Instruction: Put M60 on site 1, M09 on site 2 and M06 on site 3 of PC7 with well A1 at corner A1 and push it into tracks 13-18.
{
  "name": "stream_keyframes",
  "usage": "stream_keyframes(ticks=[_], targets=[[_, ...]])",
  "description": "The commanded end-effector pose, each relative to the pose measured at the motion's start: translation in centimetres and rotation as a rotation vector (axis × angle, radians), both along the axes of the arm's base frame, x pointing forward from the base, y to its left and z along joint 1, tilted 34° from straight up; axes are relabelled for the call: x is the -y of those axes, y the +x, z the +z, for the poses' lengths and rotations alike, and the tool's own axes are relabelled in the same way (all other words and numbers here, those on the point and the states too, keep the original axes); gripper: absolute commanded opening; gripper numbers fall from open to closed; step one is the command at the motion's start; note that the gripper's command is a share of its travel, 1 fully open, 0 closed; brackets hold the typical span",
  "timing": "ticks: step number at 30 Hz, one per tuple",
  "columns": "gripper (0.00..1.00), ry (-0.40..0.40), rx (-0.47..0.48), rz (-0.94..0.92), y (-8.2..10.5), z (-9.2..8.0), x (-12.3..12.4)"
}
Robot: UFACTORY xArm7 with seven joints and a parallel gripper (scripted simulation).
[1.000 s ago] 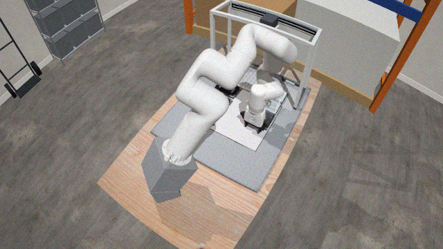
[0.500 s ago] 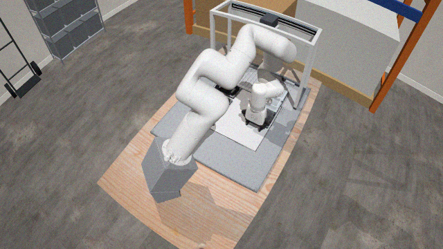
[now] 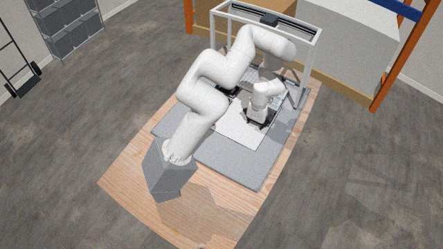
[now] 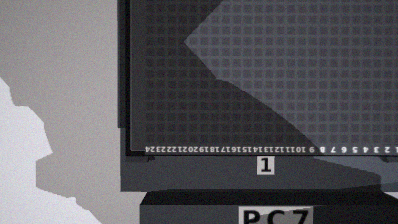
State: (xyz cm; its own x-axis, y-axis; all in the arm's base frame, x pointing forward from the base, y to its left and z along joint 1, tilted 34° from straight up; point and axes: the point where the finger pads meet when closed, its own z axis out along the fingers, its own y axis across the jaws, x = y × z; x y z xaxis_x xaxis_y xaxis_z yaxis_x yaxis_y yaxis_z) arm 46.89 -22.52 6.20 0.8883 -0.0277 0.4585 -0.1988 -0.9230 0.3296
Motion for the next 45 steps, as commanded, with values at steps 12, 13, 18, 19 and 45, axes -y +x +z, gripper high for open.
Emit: stream_keyframes(ticks=[12,13,18,19,45], targets=[[0.82,0.000,0.002,0.001,1.4,0.8,0.0],[0.82,0.000,0.002,0.001,1.5,0.8,0.0],[0.82,0.000,0.002,0.001,1.9,1.1,0.0],[0.82,0.000,0.002,0.001,2.0,1.1,0.0],[0.82,0.000,0.002,0.001,4.0,2.1,0.1]])
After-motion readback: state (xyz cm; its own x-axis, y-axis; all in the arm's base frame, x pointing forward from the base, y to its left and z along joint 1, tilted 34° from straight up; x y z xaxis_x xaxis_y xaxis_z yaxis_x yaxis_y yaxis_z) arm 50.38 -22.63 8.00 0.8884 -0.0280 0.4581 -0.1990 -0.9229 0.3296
